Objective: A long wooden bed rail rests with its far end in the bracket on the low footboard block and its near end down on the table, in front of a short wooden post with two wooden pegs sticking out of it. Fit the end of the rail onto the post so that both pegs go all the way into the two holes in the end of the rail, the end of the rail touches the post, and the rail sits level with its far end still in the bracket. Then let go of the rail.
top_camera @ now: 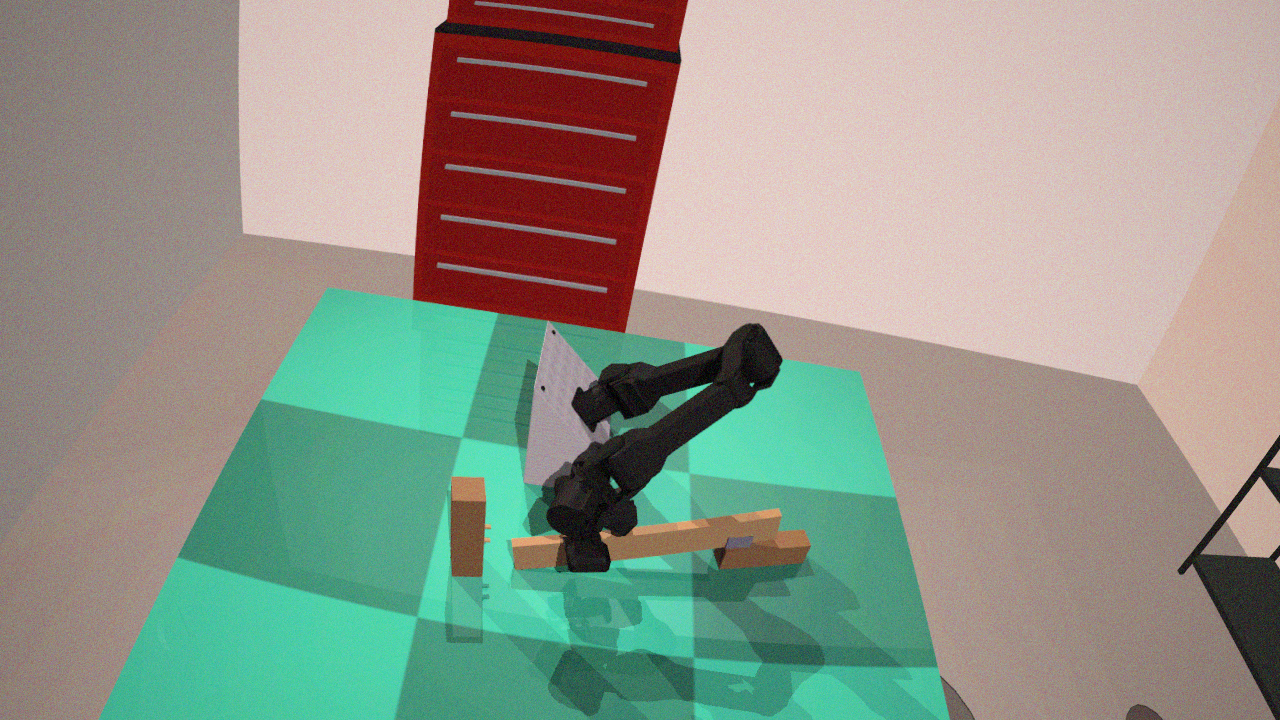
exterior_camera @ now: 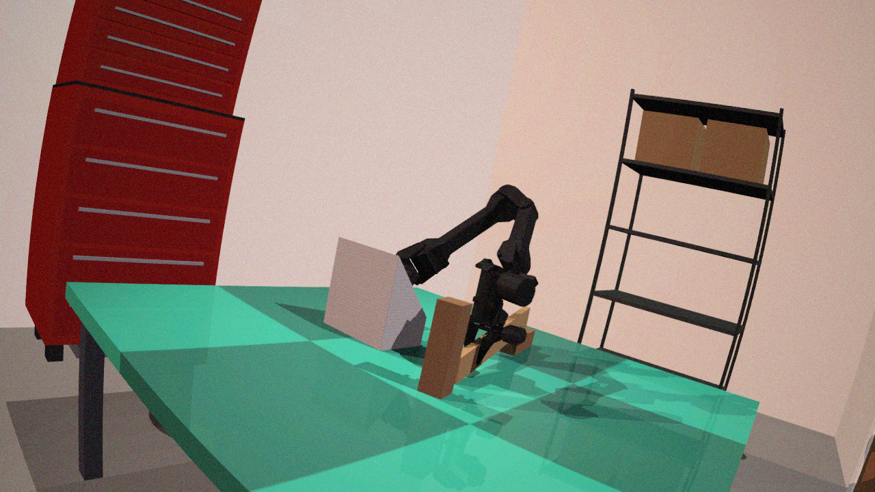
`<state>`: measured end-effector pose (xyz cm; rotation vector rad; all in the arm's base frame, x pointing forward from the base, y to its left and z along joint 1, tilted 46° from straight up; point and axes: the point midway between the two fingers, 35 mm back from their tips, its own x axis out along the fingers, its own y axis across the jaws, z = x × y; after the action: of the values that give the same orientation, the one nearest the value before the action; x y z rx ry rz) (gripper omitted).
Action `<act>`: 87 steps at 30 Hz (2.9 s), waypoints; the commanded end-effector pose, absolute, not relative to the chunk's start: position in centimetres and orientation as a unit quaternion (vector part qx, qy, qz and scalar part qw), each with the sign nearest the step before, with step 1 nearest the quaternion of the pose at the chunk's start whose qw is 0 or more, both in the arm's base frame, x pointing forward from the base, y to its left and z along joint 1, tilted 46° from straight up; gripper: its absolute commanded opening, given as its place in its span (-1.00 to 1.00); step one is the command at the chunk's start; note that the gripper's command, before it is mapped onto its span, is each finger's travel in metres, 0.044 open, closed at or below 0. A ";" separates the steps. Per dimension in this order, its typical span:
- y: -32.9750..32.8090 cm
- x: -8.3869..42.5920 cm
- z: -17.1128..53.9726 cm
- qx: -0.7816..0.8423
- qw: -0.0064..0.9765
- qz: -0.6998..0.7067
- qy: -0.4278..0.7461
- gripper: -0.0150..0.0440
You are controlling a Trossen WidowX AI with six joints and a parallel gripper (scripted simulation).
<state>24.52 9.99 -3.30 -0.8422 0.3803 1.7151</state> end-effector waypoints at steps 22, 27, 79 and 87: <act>9.2 25.1 -2.3 -0.357 0.563 0.728 0.161 -0.49; 9.1 25.2 -2.2 -0.357 0.563 0.728 0.161 -0.49; 7.2 25.5 -0.3 -0.357 0.563 0.728 0.162 -0.49; 7.0 25.6 -0.2 -0.357 0.563 0.728 0.162 -0.49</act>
<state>25.09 7.32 -0.56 -0.8362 0.3905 1.7315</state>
